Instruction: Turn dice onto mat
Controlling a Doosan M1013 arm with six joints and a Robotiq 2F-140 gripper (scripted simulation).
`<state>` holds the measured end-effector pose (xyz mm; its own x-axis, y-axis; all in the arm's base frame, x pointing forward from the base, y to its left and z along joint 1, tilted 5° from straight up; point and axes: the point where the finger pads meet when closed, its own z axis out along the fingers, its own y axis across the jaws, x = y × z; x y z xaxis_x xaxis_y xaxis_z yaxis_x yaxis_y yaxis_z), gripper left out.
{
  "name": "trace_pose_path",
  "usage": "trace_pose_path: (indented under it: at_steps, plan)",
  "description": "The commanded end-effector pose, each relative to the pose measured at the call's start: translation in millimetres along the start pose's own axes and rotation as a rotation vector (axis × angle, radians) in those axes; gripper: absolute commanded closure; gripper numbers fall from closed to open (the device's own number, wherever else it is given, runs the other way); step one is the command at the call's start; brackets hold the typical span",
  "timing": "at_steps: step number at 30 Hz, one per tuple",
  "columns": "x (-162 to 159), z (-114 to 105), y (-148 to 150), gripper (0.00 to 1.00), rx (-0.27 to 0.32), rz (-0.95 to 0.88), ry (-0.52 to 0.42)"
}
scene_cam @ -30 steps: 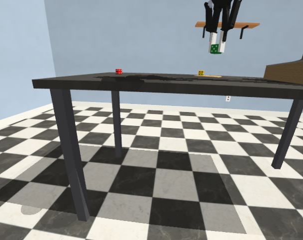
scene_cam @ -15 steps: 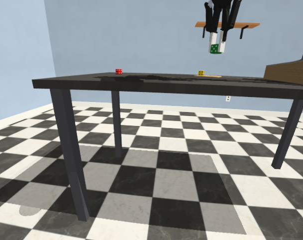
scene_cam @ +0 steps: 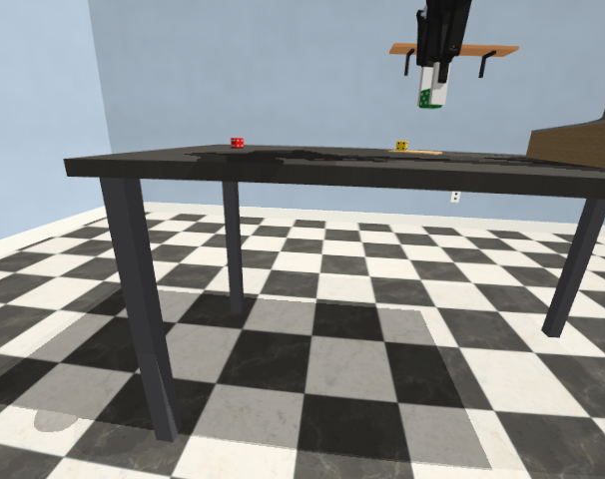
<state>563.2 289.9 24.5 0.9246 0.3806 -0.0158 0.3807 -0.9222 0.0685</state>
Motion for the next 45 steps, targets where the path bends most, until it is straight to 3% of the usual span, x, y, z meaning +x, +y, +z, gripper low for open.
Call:
trace_pose_path:
  at_steps: [1,15,18,20,33,36,37,45]
  plan:
    - [0.1,0.2,0.1,0.76,-0.011,0.085,0.001]
    - [1.4,2.6,0.7,0.76,-0.011,0.741,0.005]
    - [1.4,2.6,0.7,0.76,-0.011,0.746,0.005]
    - [1.7,3.2,0.8,0.76,-0.01,0.91,0.006]
    - [2.8,5.1,1.3,0.76,-0.009,1.436,0.009]
    - [2.8,5.2,1.3,0.76,-0.009,1.456,0.009]
    - [3.0,5.5,1.4,0.76,-0.009,1.561,0.01]
    - [3.6,6.7,1.7,0.76,-0.007,1.876,0.012]
